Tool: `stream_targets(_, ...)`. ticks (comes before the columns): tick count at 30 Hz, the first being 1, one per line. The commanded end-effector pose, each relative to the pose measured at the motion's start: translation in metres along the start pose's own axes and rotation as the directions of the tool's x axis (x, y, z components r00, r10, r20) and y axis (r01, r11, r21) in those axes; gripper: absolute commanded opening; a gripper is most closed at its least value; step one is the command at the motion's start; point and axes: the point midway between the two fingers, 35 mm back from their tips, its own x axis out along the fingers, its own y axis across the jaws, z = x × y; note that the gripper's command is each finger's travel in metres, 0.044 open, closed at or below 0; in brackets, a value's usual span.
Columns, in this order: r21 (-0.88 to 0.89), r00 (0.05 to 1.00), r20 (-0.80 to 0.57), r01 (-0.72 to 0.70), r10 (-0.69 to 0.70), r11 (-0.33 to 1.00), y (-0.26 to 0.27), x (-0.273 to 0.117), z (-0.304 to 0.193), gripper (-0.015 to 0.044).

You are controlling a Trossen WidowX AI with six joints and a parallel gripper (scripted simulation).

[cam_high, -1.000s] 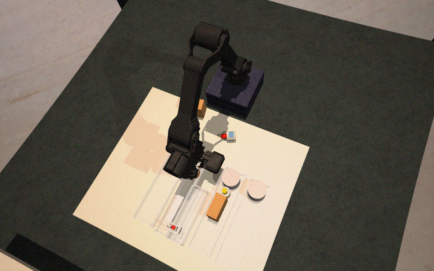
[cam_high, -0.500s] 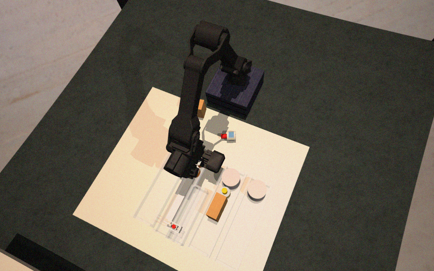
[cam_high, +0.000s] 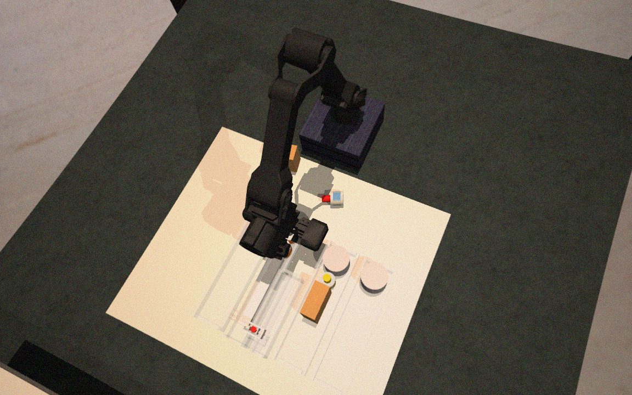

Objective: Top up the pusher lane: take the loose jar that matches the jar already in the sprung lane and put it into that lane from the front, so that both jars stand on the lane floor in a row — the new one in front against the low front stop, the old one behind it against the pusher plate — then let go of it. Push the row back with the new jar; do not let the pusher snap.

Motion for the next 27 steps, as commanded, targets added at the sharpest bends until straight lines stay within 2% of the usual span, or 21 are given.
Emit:
stream_targets(1,-0.001,1.000,0.002,0.003,-0.003,1.000,0.000,0.000,0.000,0.0000)
stream_targets(5,-0.001,1.000,0.002,0.003,-0.003,1.000,0.000,0.000,0.000,0.0000)
stream_targets(16,-0.001,1.000,0.002,0.003,-0.003,1.000,0.000,0.000,0.000,0.0289)
stream_targets(27,-0.001,1.000,0.002,0.003,-0.003,1.000,0.001,-0.020,0.000,0.0292)
